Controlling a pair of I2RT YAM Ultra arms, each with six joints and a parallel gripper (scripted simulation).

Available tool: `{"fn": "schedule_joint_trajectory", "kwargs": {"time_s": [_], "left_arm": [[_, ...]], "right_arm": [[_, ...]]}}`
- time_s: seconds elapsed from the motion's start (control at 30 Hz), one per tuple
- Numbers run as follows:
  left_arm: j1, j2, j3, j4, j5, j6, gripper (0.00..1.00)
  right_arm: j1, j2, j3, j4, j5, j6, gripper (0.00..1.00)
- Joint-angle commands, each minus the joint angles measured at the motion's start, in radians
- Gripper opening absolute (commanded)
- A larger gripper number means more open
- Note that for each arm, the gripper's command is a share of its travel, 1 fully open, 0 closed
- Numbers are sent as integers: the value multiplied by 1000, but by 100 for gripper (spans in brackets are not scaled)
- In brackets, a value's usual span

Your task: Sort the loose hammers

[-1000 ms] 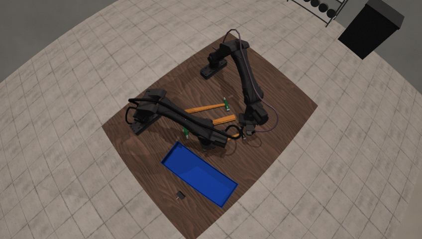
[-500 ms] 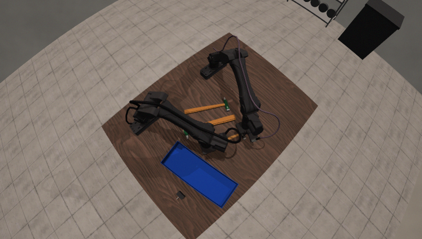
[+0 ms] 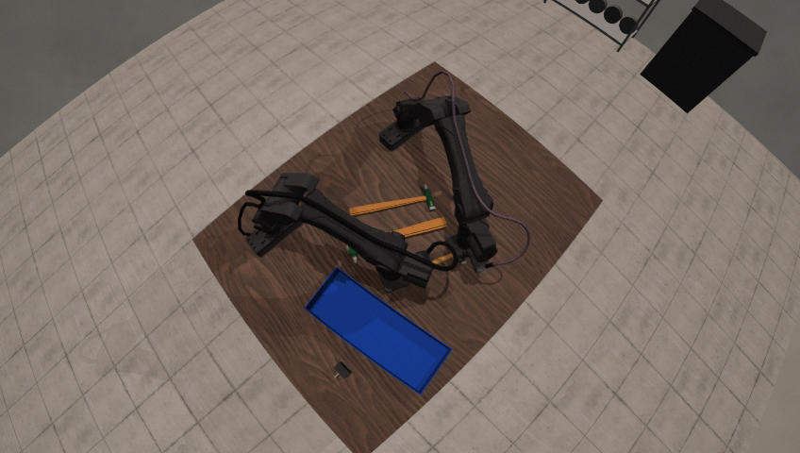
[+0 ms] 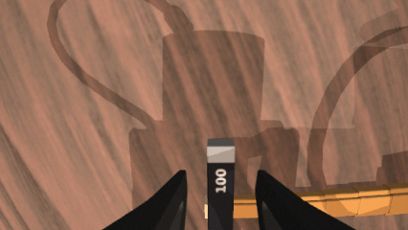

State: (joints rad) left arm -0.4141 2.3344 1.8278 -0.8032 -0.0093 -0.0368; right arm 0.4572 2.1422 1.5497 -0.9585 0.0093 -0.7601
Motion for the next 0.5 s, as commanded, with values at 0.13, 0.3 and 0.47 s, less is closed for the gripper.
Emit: {"fn": "schedule_joint_trajectory", "kwargs": {"time_s": [0.13, 0.3, 0.47], "left_arm": [[11, 40, 43, 24, -1, -1, 37], [9, 56, 44, 40, -1, -1, 37], [9, 57, 45, 27, -1, -1, 37]], "right_arm": [[6, 31, -38, 52, -9, -3, 46], [6, 41, -48, 71, -9, -3, 46], [6, 42, -45, 72, -9, -3, 46]]}}
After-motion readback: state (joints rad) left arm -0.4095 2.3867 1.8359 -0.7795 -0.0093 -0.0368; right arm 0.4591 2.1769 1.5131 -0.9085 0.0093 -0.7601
